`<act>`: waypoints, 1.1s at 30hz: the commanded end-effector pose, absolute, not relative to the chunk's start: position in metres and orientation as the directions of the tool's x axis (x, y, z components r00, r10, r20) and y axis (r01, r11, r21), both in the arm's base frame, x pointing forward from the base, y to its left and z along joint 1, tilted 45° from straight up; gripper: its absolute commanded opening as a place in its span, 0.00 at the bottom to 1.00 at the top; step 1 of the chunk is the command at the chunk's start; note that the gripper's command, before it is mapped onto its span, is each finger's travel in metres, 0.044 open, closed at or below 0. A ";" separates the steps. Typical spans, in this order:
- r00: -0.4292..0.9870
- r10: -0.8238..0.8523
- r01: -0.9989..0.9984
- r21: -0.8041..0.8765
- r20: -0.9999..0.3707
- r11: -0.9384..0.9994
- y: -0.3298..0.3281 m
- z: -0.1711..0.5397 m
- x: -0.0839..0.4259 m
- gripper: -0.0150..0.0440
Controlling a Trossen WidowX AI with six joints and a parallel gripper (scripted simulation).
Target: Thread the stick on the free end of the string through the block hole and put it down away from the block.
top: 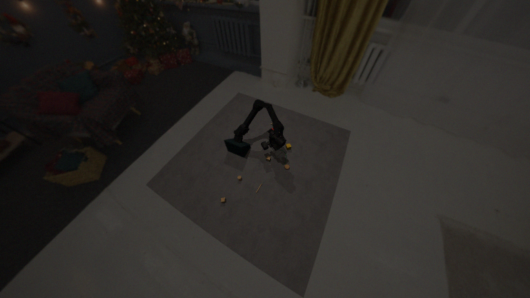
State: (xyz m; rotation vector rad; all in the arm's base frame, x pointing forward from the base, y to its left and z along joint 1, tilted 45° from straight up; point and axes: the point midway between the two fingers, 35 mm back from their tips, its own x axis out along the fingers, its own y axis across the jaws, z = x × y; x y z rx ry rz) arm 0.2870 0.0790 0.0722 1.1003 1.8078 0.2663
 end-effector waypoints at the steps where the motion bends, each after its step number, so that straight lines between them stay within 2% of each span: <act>1: -0.119 0.784 0.603 0.583 -0.609 0.545 0.076 0.072 0.294 0.25; 33: -0.121 0.821 0.814 0.418 -0.558 0.403 0.060 0.051 0.325 0.25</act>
